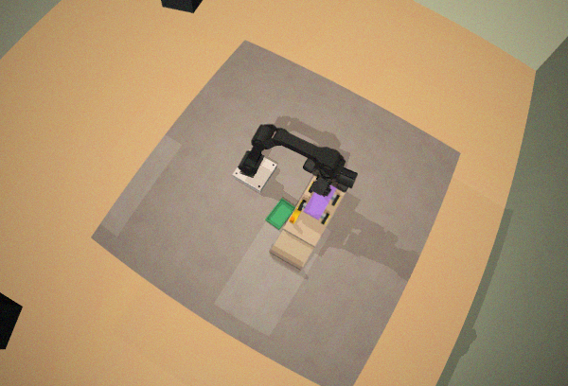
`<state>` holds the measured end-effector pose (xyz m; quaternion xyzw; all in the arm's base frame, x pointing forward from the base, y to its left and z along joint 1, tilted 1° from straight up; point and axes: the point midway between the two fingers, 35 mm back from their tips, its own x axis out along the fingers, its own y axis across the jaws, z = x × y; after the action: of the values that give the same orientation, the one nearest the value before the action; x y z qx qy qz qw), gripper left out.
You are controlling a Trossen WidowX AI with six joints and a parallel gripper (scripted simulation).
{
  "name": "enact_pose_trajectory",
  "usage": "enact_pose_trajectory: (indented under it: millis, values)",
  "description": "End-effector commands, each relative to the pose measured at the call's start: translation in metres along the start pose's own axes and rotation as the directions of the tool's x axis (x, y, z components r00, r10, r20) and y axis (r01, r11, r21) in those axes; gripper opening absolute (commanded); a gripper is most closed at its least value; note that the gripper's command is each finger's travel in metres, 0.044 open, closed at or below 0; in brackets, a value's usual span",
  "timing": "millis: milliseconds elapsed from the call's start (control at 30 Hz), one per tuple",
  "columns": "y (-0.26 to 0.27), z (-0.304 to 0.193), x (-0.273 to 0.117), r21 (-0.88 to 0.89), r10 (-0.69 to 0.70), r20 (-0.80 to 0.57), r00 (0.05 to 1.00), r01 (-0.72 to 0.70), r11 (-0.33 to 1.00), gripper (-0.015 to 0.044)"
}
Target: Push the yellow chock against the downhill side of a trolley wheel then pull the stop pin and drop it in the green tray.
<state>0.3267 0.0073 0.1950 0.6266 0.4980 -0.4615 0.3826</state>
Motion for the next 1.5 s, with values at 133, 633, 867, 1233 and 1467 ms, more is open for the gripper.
enact_pose_trajectory:
  millis: [133,633,867,1233,1467]
  values:
    - [0.000,-0.002,0.010,-0.013,-0.004,-0.006,1.000,0.004,1.000,0.0190]
    - [-0.001,-0.002,0.030,-0.013,-0.004,-0.006,1.000,0.004,1.000,0.0190]
    - [-0.001,-0.002,0.037,-0.013,-0.004,-0.007,1.000,0.004,1.000,0.0190]
    - [0.000,-0.002,0.053,-0.013,-0.004,-0.007,1.000,0.004,1.000,0.0190]
    - [-0.001,-0.002,0.064,-0.013,-0.004,-0.007,1.000,0.004,1.000,0.0190]
